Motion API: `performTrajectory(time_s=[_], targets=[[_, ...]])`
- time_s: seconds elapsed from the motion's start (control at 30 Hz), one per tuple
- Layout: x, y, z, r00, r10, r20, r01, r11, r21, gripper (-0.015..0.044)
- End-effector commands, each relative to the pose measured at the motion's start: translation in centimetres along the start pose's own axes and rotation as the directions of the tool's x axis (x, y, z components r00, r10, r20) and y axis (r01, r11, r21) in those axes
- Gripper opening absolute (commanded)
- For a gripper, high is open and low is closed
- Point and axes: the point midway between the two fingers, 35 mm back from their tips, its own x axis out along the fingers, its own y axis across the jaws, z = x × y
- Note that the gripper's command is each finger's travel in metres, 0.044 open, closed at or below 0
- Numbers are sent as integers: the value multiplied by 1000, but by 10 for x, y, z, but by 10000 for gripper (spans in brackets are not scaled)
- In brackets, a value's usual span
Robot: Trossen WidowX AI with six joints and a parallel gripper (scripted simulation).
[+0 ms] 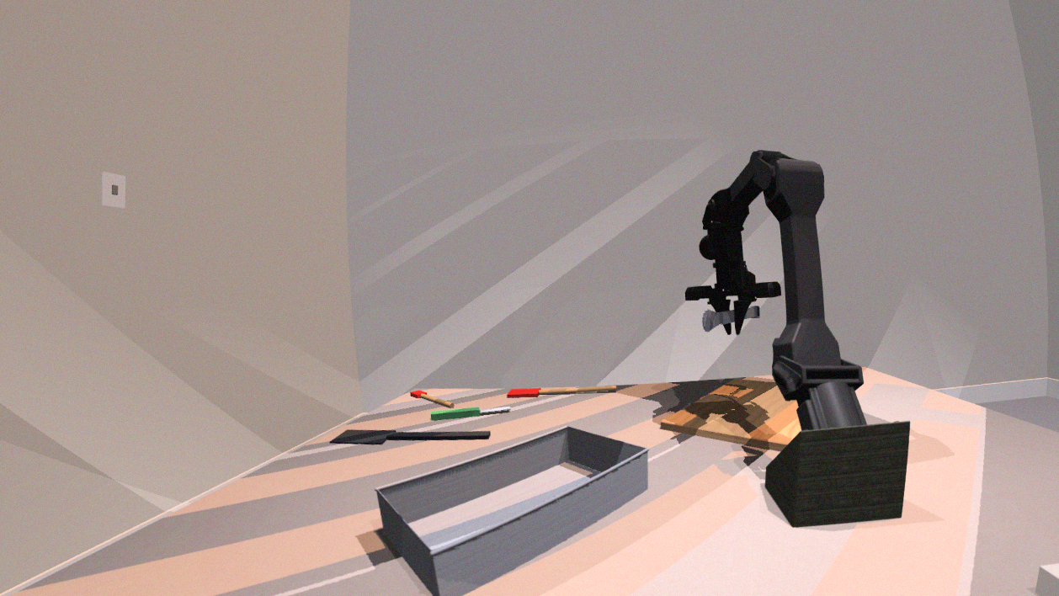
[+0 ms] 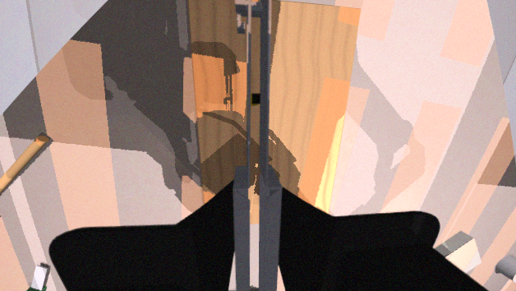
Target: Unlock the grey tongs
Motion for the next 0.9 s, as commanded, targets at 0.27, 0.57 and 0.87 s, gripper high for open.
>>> performTrajectory(time_s=[0.27, 0.57, 0.87], targets=[[18, 4, 2, 1000, 5, -3, -5, 1000, 6, -150], [33, 5, 3, 1000, 4, -3, -4, 1000, 5, -150], [48, 6, 3, 1000, 4, -3, -4, 1000, 5, -150]])
